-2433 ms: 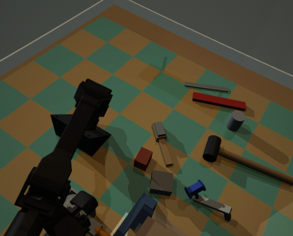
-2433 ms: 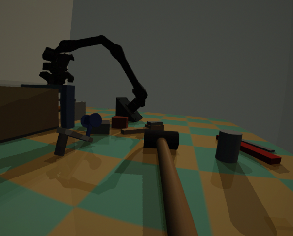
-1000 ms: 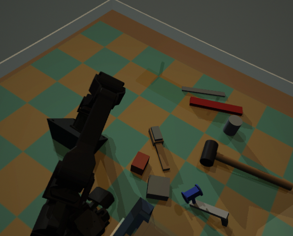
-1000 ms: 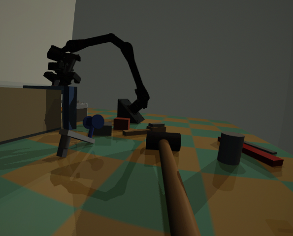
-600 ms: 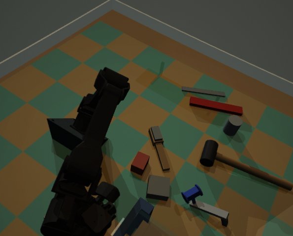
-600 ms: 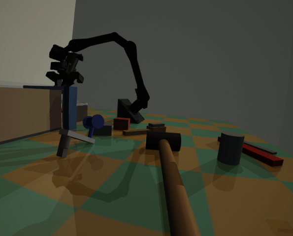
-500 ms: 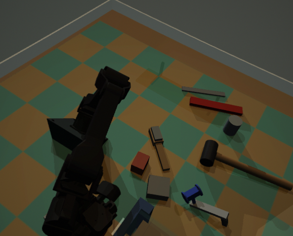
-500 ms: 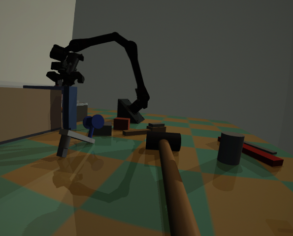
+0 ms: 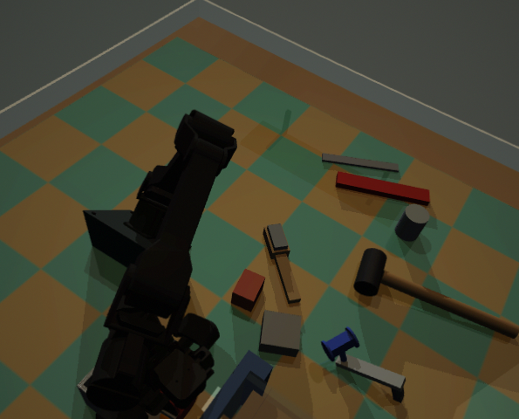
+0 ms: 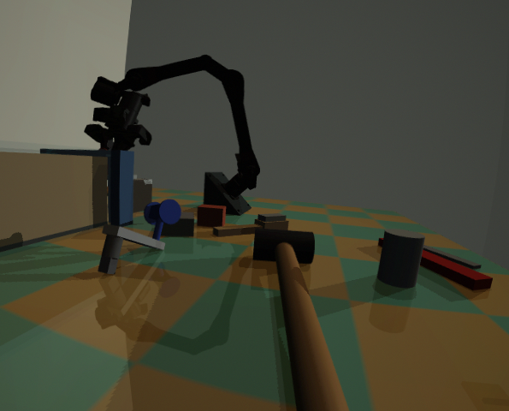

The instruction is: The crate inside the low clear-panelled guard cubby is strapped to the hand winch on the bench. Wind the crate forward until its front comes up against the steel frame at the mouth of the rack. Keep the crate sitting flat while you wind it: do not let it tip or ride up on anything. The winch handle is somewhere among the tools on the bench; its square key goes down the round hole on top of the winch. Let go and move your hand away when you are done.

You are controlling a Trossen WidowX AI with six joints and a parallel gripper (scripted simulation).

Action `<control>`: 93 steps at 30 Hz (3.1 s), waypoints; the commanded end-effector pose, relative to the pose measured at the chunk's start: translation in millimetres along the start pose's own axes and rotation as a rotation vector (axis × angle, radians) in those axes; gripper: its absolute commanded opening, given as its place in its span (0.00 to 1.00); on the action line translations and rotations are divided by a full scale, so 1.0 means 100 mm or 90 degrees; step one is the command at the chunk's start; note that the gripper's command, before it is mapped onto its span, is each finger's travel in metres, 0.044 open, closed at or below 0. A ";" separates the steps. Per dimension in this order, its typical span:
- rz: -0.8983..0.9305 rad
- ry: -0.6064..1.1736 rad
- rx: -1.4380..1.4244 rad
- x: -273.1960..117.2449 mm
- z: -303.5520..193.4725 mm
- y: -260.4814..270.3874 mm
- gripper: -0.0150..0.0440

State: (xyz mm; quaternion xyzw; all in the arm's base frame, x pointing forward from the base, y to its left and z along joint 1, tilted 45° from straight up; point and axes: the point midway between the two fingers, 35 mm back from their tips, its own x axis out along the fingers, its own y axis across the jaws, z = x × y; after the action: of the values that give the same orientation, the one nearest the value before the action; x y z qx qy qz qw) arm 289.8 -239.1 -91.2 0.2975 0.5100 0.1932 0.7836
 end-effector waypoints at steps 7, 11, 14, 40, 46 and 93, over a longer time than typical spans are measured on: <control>0.016 0.008 0.015 0.01 -0.07 0.20 0.25; 0.016 0.008 0.015 0.00 -0.08 0.25 0.25; 0.017 0.008 0.015 0.00 -0.10 0.27 0.25; 0.017 0.009 0.017 -0.08 -0.24 0.51 0.25; 0.017 0.009 0.017 -0.10 -0.29 0.56 0.25; 0.018 0.011 0.019 -0.31 -0.71 0.81 0.25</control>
State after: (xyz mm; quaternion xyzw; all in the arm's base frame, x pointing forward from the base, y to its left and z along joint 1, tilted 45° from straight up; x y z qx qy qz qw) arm 226.1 -182.3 -38.4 0.3061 0.5060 0.2005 0.7811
